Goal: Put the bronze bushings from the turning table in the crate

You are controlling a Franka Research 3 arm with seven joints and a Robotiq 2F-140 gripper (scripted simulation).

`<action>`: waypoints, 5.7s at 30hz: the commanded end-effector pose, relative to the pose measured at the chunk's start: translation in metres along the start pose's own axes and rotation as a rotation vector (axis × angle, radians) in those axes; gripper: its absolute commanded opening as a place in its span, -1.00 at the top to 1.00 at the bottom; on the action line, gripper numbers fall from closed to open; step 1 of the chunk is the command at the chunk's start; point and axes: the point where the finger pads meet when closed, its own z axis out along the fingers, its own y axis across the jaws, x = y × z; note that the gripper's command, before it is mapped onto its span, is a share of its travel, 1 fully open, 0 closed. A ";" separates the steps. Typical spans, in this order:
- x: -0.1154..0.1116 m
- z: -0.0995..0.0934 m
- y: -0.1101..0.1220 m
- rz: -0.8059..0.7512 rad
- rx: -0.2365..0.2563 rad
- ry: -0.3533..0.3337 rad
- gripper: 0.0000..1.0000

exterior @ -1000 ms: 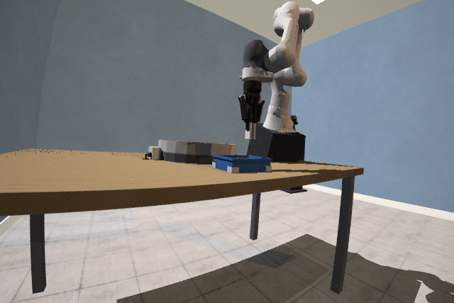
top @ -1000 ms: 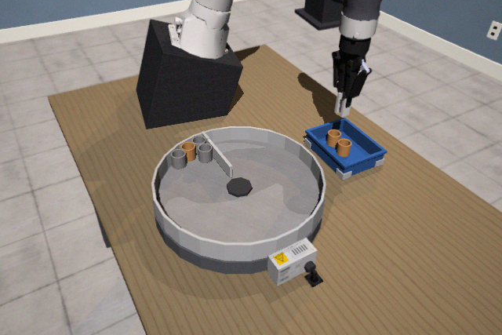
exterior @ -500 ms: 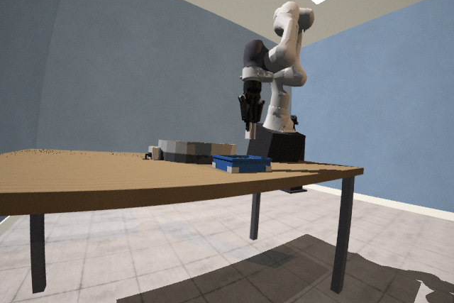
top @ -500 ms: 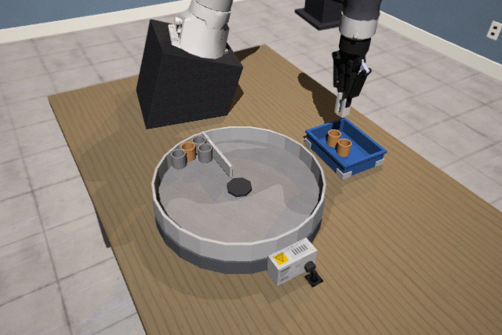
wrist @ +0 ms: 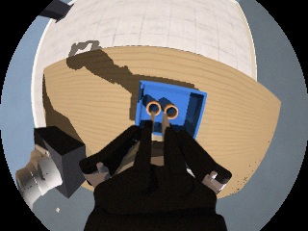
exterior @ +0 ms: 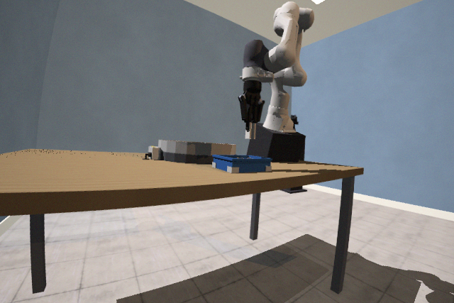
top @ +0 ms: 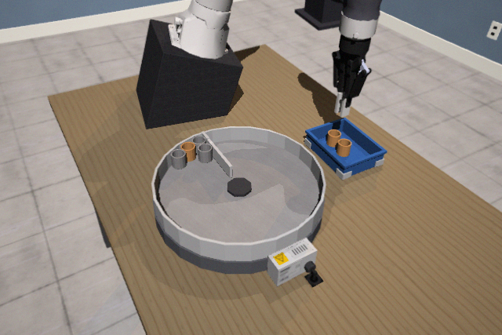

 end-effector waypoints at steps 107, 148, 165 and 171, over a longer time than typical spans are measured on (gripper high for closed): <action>-0.129 -0.001 -0.030 -0.942 0.002 -0.004 0.81; -0.194 -0.002 -0.045 -1.424 0.004 -0.006 0.81; -0.222 -0.001 -0.052 -1.624 0.004 -0.007 0.81; -0.231 -0.002 -0.054 -1.692 0.004 -0.007 0.81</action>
